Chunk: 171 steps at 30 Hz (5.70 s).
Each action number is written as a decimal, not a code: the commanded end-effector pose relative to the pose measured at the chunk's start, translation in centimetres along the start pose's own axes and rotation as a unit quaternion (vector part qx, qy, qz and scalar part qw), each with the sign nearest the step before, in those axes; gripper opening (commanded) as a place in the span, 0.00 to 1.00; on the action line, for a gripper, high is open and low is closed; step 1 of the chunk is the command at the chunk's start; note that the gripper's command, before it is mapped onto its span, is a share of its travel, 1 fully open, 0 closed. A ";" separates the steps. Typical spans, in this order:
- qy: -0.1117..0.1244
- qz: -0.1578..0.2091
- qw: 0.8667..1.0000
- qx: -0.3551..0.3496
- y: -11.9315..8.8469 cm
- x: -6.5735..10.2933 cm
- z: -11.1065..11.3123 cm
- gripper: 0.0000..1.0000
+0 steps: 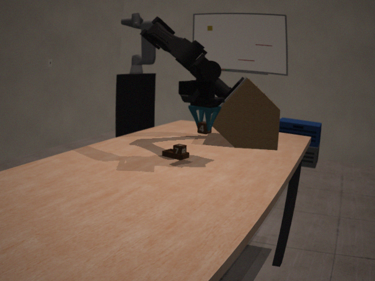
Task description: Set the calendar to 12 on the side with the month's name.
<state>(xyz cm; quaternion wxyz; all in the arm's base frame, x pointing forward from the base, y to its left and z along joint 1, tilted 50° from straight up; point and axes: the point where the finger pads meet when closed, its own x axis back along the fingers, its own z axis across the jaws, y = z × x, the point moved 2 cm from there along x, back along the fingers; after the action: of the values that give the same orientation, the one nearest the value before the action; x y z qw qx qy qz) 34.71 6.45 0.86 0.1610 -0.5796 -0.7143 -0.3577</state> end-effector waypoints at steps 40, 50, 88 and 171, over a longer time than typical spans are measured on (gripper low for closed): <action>0.010 -0.024 1.000 -0.005 1.1 -8.1 0.6 0.27; 0.009 -0.023 1.000 -0.004 1.1 -8.1 0.6 0.27; 0.008 -0.019 1.000 0.004 0.4 -8.2 0.5 0.27; 0.008 -0.019 1.000 0.002 0.7 -8.1 0.3 0.27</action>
<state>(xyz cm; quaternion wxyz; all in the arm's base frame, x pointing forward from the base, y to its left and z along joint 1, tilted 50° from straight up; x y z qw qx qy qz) 37.29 -0.02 -5.37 0.1630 -0.5760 -0.7170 -0.3572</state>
